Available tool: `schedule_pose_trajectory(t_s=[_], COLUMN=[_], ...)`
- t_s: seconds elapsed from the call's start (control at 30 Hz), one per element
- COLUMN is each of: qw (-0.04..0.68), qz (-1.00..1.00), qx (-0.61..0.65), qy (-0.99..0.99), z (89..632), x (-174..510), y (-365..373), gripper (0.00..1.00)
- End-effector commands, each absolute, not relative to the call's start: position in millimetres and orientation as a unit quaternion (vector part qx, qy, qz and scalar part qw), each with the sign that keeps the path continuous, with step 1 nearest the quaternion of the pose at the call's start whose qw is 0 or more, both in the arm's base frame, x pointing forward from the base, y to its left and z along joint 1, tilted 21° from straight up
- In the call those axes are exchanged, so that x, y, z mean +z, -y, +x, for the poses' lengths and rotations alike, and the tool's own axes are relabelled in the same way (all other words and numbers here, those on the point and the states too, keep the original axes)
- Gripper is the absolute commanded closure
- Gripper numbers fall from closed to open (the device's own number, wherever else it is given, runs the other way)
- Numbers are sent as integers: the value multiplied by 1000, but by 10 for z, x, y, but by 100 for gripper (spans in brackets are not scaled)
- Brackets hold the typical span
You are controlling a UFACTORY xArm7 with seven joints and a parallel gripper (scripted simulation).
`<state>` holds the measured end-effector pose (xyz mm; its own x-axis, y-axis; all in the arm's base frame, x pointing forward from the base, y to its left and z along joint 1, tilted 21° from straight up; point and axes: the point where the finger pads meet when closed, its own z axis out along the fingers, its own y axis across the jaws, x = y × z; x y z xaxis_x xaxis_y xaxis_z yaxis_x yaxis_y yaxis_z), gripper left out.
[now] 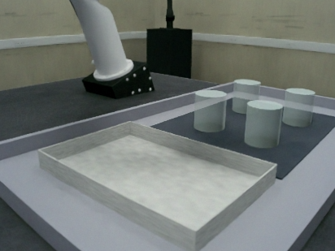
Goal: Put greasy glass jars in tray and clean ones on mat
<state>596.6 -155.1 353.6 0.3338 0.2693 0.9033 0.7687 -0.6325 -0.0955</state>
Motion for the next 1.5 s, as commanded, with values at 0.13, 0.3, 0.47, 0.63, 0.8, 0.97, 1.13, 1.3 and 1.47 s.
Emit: schedule_pose_trajectory(t_s=[0.13, 0.3, 0.47, 0.63, 0.8, 0.97, 1.13, 1.3, 1.47], qw=[265, 265, 265, 265, 265, 265, 268, 285, 297], qz=[-771, -771, -771, -771, -771, -771, -775, -794, -813], qx=[-470, -470, -470, -470, -470, -470, -464, -430, -396], qy=[338, 338, 338, 338, 338, 338, 335, 321, 306], z=[5971, 5971, 5971, 5971, 5971, 5971, 5956, 5879, 5795], x=[3564, 3564, 3564, 3564, 3564, 3564, 3549, 3471, 3395], y=[1543, 1543, 1543, 1543, 1543, 1543, 1512, 1362, 1219], gripper=[0, 0, 0, 0, 0, 0, 0, 0, 0])
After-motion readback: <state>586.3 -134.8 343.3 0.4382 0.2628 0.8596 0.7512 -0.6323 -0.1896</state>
